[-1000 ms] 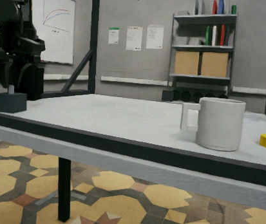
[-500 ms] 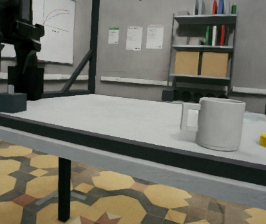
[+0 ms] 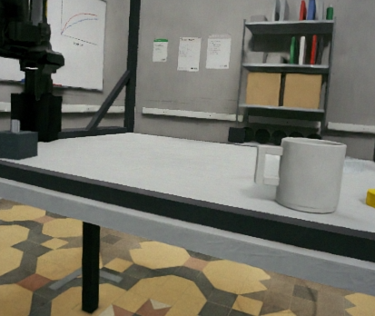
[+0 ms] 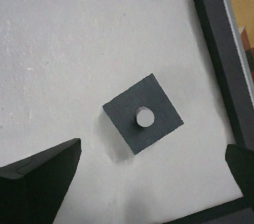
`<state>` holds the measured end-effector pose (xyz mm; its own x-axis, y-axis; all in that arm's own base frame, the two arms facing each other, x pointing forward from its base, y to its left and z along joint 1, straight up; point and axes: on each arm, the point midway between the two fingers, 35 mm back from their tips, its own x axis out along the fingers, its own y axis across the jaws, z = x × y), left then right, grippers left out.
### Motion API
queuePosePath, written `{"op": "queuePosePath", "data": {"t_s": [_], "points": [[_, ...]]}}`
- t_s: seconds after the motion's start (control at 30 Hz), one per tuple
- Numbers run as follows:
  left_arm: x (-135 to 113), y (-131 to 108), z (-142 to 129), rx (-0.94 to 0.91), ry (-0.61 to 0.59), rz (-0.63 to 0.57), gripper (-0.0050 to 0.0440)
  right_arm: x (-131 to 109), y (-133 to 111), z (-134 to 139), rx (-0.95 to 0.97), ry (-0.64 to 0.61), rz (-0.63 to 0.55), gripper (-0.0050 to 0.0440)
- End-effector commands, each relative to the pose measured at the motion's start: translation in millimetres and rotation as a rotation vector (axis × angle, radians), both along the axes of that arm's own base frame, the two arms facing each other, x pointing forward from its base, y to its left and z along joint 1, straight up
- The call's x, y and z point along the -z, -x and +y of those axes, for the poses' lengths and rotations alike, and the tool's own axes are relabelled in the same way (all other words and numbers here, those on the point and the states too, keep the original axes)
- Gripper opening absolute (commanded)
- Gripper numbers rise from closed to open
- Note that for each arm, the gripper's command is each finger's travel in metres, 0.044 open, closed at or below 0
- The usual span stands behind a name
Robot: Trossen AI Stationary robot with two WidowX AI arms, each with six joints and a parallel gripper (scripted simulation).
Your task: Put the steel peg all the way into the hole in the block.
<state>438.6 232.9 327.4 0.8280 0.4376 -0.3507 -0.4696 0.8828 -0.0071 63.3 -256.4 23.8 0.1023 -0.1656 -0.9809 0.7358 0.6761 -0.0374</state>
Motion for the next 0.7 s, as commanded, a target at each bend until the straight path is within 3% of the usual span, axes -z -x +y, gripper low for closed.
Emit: {"op": "queuePosePath", "data": {"t_s": [0.0,0.33,0.5,0.67], "points": [[-20,12,-35,0.046,-0.044,-0.076,0.02,-5,1,1,0.095,0.049,-0.021,0.044],[-31,69,-163,0.297,-0.107,-0.28,0.02,-10,4,9,0.394,0.122,-0.098,0.044],[-18,100,-205,0.4,-0.115,-0.356,0.02,-11,4,10,0.459,0.137,-0.114,0.044],[-6,112,-221,0.444,-0.112,-0.378,0.02,-9,4,11,0.467,0.133,-0.113,0.044]]}}
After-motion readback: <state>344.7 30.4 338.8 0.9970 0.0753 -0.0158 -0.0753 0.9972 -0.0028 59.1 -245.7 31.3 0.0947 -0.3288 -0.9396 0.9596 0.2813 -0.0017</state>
